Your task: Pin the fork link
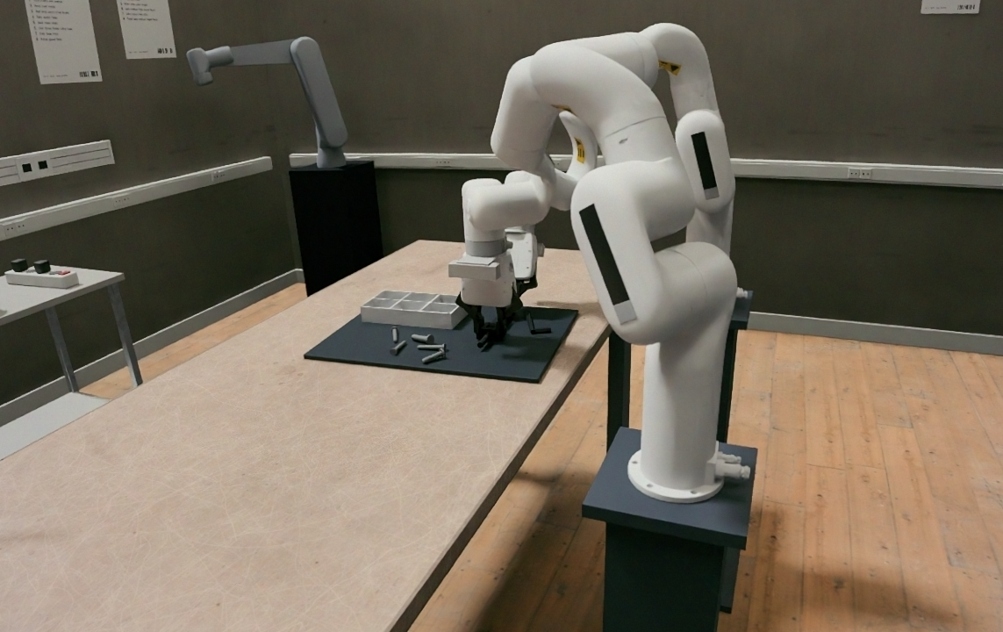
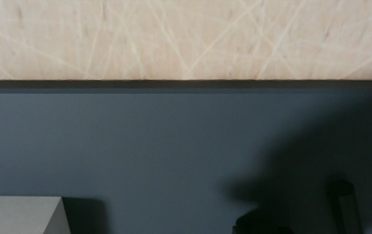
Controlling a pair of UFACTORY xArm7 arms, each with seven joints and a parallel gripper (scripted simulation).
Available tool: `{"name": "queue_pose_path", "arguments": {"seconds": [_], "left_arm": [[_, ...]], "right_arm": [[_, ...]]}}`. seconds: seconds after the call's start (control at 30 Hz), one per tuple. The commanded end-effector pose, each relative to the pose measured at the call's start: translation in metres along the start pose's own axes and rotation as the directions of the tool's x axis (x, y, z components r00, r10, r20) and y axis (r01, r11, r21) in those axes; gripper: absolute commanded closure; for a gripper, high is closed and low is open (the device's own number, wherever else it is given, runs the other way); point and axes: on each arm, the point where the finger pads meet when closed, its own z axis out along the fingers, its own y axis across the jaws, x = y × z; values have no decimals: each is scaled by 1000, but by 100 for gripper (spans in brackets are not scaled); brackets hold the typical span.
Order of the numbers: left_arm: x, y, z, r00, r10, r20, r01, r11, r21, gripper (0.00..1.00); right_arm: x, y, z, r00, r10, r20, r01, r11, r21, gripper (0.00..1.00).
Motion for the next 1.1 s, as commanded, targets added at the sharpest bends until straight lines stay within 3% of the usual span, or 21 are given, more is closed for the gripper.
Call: {"name": "queue_pose_path", "arguments": {"seconds": [0.0,0.77,0.8,1.07], "left_arm": [[-1,1,-1,1000,0,3,0,1000,-3,100],[-1,1,-1,1000,0,3,0,1000,-3,100],[-1,1,-1,1000,0,3,0,1000,-3,42],[-1,1,-1,1000,0,3,0,1000,-3,42]], "right_arm": [[-1,-1,-1,1000,-2,1,2,1000,3,100],[-1,-1,-1,1000,-2,1,2,1000,3,100],[-1,-1,-1,1000,-2,1,2,1000,3,100],[-1,-1,-1,1000,-2,1,2,1000,3,100]]}}
